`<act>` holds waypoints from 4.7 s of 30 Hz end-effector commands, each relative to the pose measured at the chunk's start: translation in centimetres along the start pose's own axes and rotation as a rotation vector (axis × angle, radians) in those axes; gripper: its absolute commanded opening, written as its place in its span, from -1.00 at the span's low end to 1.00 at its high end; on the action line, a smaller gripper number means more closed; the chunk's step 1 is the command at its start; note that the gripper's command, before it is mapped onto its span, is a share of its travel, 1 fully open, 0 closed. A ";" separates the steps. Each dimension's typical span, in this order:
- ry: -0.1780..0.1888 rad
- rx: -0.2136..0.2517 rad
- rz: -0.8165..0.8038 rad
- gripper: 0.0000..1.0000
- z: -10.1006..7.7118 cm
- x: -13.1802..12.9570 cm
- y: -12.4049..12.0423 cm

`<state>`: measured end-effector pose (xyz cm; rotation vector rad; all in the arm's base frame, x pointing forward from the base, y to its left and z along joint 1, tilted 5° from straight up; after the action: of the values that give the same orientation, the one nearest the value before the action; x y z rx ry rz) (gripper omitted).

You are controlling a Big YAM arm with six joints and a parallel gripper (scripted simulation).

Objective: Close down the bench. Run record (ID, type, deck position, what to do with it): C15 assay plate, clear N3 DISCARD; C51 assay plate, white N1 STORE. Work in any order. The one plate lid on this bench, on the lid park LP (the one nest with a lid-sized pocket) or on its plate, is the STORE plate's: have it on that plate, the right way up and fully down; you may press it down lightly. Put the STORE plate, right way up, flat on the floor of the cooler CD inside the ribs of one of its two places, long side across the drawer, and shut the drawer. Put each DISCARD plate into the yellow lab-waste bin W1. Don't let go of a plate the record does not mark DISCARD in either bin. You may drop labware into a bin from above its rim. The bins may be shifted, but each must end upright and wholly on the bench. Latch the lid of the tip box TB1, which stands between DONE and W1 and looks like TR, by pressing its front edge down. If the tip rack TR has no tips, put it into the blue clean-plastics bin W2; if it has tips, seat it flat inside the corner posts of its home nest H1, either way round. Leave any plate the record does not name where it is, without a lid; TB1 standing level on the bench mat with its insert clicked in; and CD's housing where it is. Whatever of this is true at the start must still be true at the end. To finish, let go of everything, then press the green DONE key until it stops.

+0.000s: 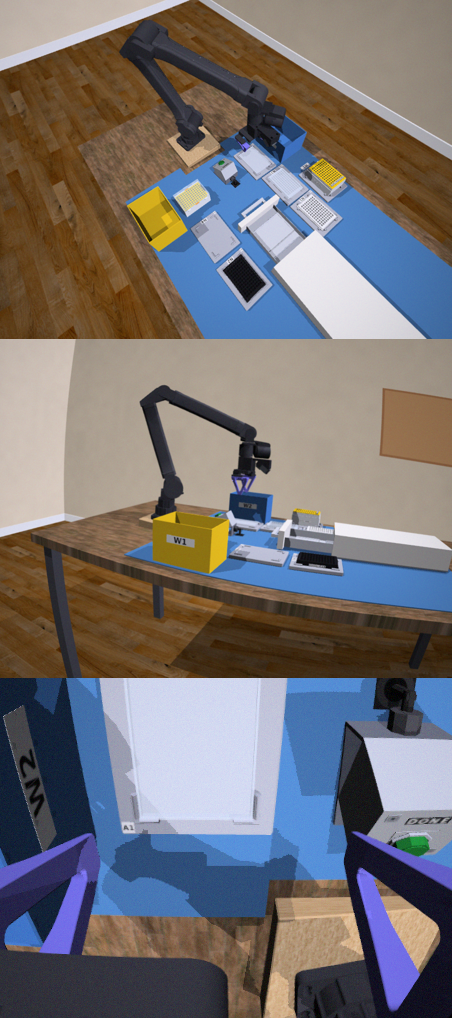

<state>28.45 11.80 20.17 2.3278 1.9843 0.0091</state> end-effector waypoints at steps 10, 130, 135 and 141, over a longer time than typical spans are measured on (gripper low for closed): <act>0.024 -0.035 0.017 1.00 -1.3 2.4 1.0; 0.019 -0.030 0.017 1.00 12.0 2.6 1.1; 0.019 -0.030 0.017 1.00 12.0 2.6 1.1; 0.019 -0.030 0.017 -1.00 12.0 2.6 1.1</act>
<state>29.46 12.96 7.21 2.3414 1.9702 0.0024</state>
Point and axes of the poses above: the point where the finger pads meet when closed, its own z axis out along the fingers, its own x axis across the jaws, y = z × x, the point moved 7 cm from there along -z, back along the fingers, and after that the axes turned 2 degrees about z, right-handed, at the moved point
